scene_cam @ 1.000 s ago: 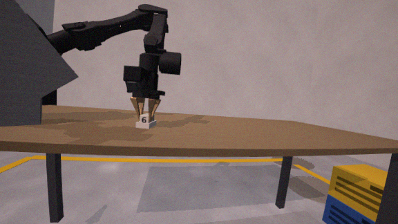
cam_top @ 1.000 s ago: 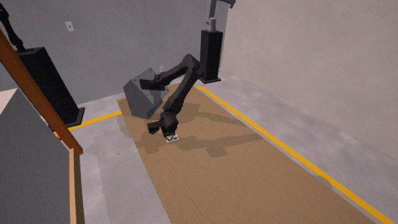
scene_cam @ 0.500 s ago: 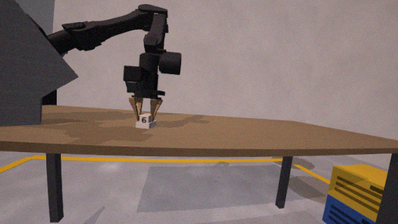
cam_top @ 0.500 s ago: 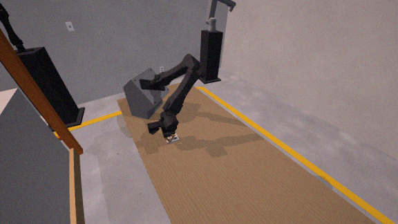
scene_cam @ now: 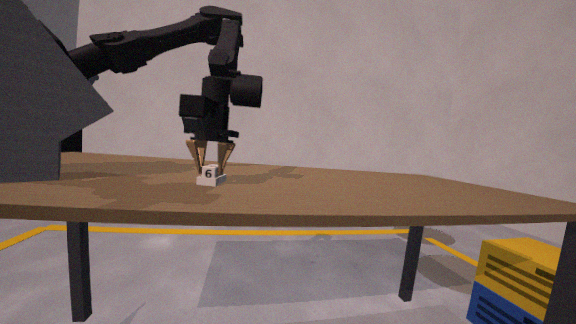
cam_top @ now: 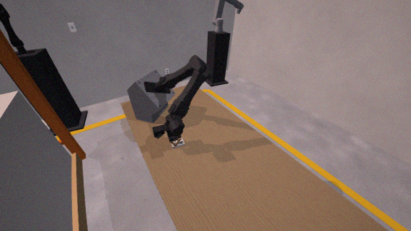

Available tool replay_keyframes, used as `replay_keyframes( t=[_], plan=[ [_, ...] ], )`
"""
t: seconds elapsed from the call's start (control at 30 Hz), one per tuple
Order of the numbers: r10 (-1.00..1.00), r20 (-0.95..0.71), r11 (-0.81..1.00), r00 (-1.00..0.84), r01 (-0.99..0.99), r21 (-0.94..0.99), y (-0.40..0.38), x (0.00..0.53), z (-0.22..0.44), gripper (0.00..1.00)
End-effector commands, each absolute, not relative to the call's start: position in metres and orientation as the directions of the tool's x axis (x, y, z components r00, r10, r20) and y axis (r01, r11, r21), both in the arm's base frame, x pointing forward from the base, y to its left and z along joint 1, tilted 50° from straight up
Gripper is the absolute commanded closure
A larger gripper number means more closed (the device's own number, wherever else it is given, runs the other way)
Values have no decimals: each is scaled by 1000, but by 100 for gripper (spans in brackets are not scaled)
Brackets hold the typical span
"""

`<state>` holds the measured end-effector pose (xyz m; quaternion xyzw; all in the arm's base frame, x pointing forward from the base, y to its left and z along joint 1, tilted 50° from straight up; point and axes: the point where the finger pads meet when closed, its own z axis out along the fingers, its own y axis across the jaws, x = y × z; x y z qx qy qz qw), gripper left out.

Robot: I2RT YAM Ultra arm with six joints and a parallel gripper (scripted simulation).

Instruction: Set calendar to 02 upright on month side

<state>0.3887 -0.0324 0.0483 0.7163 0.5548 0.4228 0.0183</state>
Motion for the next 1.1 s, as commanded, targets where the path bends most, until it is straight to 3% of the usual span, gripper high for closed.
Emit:
replay_keyframes(
  t=[0.0,0.87,0.9,1.07],
  plan=[
    [814,580,-391,34,771,502,-42,384,57,55],
    [814,580,-390,34,772,502,-75,335,106,55],
    [814,580,-390,34,772,502,-75,335,106,0],
    [814,580,-390,34,772,502,-75,335,106,0]
  ],
)
